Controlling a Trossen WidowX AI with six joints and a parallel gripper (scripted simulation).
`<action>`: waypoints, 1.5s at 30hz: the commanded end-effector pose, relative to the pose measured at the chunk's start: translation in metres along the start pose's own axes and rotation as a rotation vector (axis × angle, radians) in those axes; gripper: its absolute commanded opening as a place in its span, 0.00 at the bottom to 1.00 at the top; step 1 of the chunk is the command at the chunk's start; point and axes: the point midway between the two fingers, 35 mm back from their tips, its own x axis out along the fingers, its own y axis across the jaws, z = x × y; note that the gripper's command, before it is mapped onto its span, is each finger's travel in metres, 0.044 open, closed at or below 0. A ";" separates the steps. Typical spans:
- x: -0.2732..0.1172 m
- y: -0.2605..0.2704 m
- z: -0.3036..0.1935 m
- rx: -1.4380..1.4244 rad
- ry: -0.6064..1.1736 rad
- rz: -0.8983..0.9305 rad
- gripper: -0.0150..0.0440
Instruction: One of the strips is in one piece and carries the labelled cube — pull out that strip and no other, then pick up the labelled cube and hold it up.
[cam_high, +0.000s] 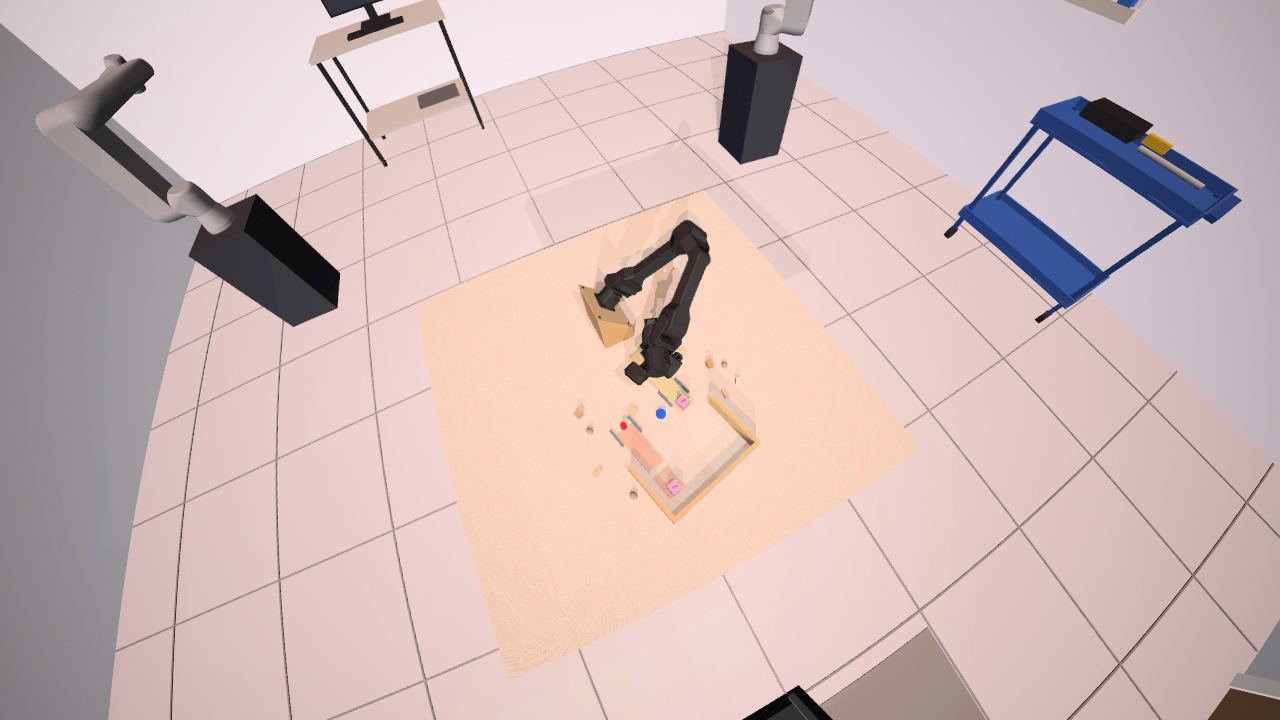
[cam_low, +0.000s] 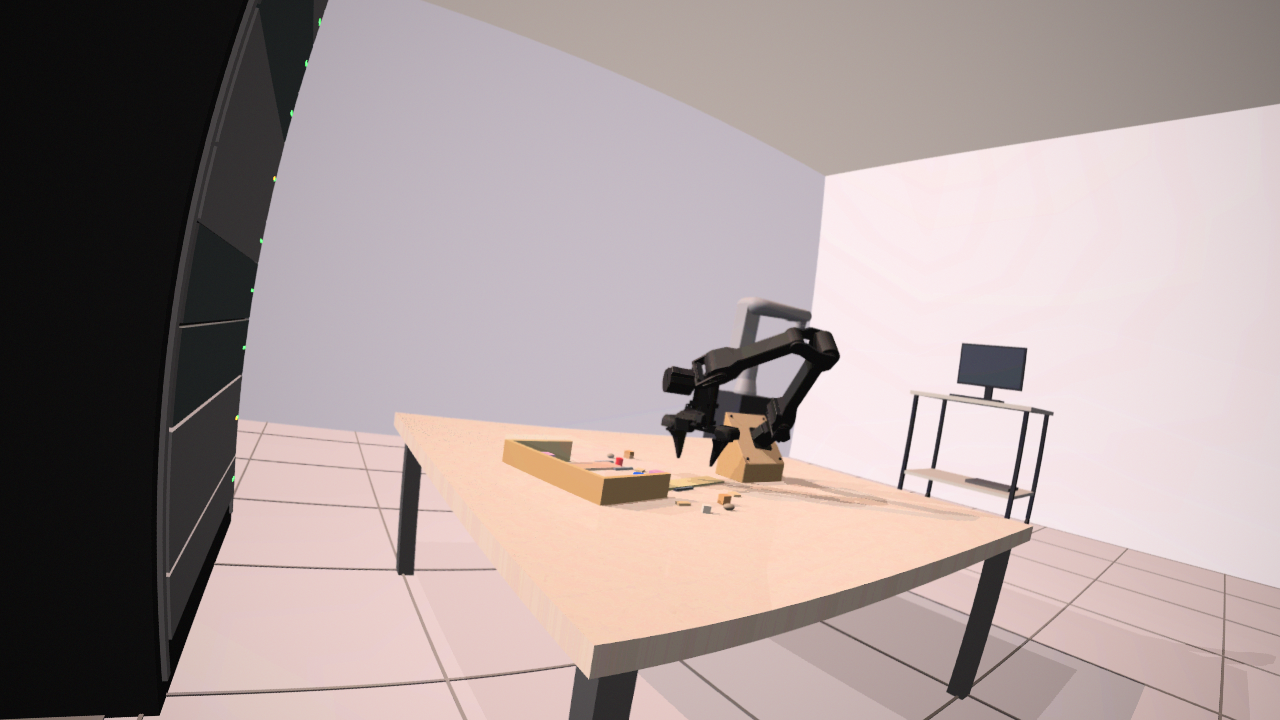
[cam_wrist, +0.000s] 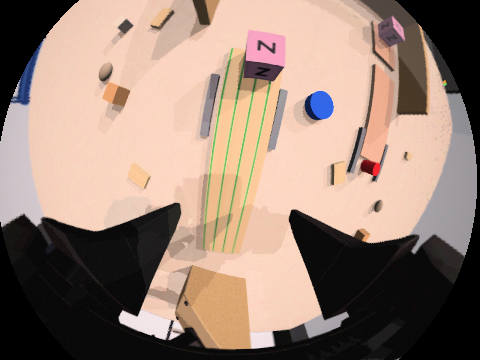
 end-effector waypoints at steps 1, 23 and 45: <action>-0.002 -0.001 0.016 -0.002 -0.003 0.004 1.00; -0.012 -0.011 0.088 -0.004 -0.005 0.004 1.00; -0.006 -0.014 0.131 -0.006 -0.006 0.003 0.68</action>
